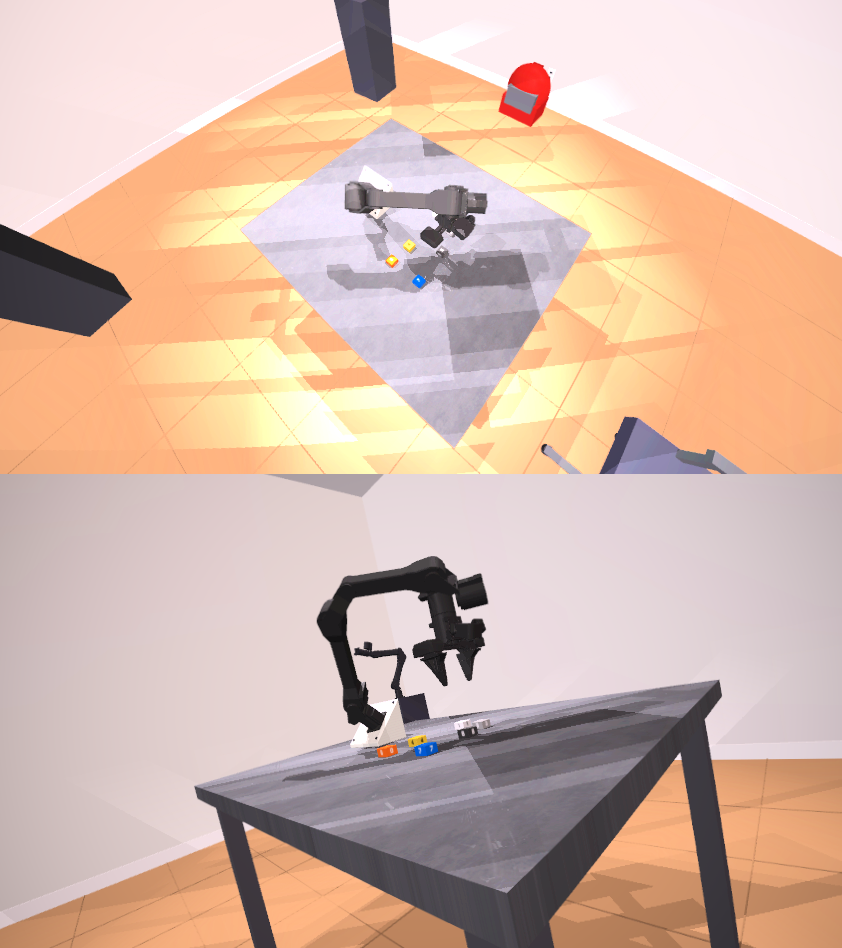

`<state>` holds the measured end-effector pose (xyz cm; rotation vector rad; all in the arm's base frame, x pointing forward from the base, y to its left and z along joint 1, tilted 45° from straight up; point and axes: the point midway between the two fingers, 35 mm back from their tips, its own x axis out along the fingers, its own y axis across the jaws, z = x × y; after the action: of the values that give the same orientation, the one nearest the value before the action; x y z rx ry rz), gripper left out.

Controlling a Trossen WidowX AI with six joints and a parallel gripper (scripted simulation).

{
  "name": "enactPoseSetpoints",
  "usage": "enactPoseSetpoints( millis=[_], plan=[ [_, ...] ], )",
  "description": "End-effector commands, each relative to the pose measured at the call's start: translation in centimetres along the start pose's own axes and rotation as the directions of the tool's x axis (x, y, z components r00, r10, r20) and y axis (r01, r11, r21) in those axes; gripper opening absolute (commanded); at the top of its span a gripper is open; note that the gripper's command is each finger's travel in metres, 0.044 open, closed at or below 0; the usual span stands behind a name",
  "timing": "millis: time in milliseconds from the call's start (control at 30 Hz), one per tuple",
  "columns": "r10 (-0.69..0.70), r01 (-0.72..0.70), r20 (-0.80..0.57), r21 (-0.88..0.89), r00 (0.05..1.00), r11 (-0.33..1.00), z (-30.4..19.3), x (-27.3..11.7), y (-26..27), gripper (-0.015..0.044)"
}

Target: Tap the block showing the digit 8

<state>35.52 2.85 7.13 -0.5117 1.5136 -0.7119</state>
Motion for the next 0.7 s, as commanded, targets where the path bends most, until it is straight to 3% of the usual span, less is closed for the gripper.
enactPoseSetpoints(
  millis=[0,200,400,667],
  plan=[
    [0.001,-0.001,0.005,0.001,1.0,1.0,0.2,0.7,-0.1,0.0348],
    [-0.003,0.003,0.006,0.001,1.0,1.0,0.2,7.7,-0.2,0.019],
    [-0.003,0.003,0.007,0.001,1.0,1.0,0.1,7.9,-0.2,0.0032],
    [-0.003,0.003,0.007,0.001,1.0,1.0,0.1,7.9,-0.2,0.002]
  ],
)
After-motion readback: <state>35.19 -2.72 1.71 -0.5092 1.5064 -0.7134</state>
